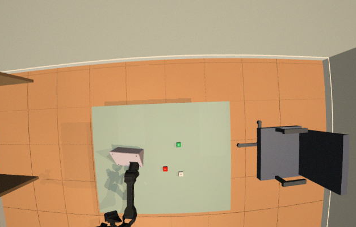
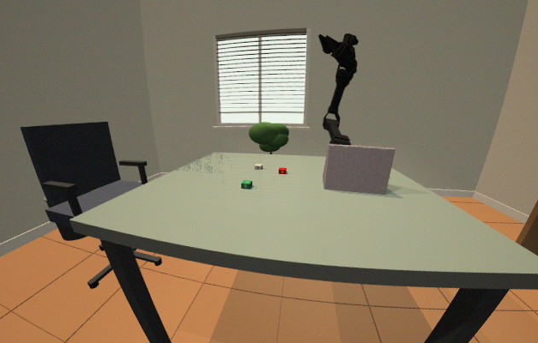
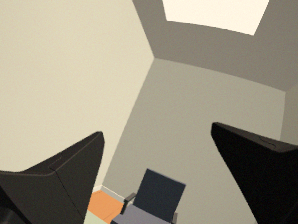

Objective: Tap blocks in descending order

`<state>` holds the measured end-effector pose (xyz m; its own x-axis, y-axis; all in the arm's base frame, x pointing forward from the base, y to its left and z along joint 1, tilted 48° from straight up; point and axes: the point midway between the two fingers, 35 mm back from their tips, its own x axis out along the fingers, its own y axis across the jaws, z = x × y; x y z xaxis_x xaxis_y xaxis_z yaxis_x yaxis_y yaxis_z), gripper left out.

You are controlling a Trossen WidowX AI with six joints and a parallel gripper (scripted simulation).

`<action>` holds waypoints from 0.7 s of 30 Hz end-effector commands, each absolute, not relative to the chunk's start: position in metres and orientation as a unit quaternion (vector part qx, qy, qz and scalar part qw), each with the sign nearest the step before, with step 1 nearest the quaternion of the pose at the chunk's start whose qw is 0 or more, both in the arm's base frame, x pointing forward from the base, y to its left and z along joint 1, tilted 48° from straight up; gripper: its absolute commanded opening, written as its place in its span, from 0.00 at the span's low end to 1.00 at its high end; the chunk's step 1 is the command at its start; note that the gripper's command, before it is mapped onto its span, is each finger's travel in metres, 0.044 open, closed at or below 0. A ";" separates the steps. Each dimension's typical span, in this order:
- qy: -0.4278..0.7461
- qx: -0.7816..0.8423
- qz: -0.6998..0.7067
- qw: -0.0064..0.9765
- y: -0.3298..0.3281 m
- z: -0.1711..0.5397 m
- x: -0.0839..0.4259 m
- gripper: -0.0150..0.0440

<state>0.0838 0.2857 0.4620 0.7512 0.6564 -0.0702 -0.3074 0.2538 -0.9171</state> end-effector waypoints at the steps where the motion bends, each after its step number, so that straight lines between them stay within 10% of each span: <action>1: -0.062 -0.546 0.295 0.782 0.303 0.402 0.124 0.93; 21: 0.542 -0.396 -0.073 0.738 0.128 0.145 0.267 0.93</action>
<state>0.2661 0.1765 0.1784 0.5915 -0.3665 -0.7182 -0.4339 0.6060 -0.6667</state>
